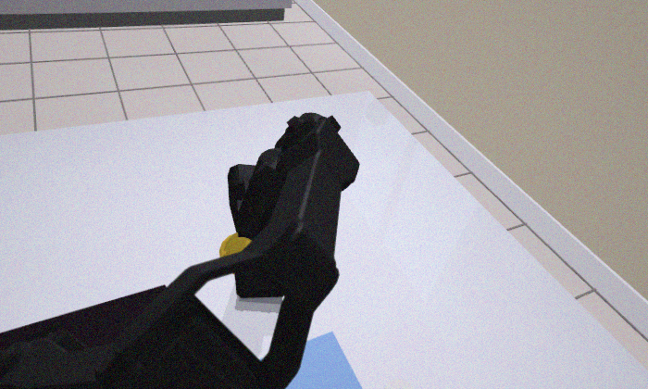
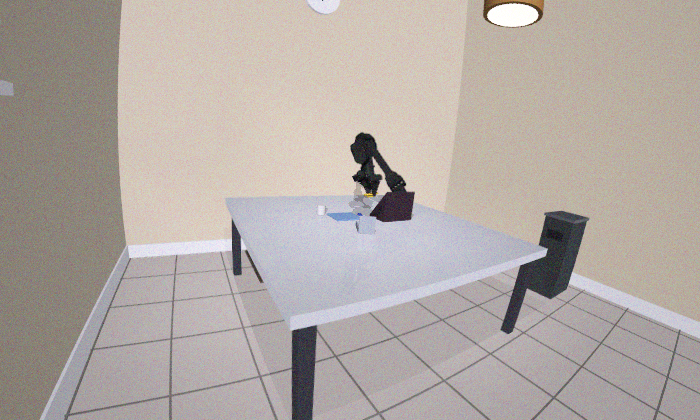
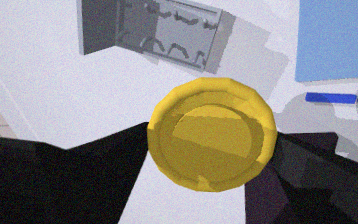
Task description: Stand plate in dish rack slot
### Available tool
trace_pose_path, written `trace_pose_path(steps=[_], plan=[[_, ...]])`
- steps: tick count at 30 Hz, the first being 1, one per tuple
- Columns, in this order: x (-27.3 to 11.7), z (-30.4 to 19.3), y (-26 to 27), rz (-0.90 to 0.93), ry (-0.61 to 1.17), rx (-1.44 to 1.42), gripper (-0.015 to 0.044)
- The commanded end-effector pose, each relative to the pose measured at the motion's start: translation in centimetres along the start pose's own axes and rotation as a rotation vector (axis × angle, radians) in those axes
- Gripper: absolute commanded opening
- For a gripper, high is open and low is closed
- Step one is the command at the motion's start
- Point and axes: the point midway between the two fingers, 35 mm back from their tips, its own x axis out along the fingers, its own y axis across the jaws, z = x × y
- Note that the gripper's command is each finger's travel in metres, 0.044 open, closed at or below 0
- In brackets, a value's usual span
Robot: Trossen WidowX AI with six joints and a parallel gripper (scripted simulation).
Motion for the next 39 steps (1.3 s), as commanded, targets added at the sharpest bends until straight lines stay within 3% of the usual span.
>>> trace_pose_path(steps=[1,20,39], plan=[[1.1,-0.1,0.4,0.07,0.042,-0.071,0.0],[5.0,0.0,2.1,0.421,0.081,-0.402,0.0],[7.1,0.9,3.0,0.751,-0.144,-0.718,0.0]])
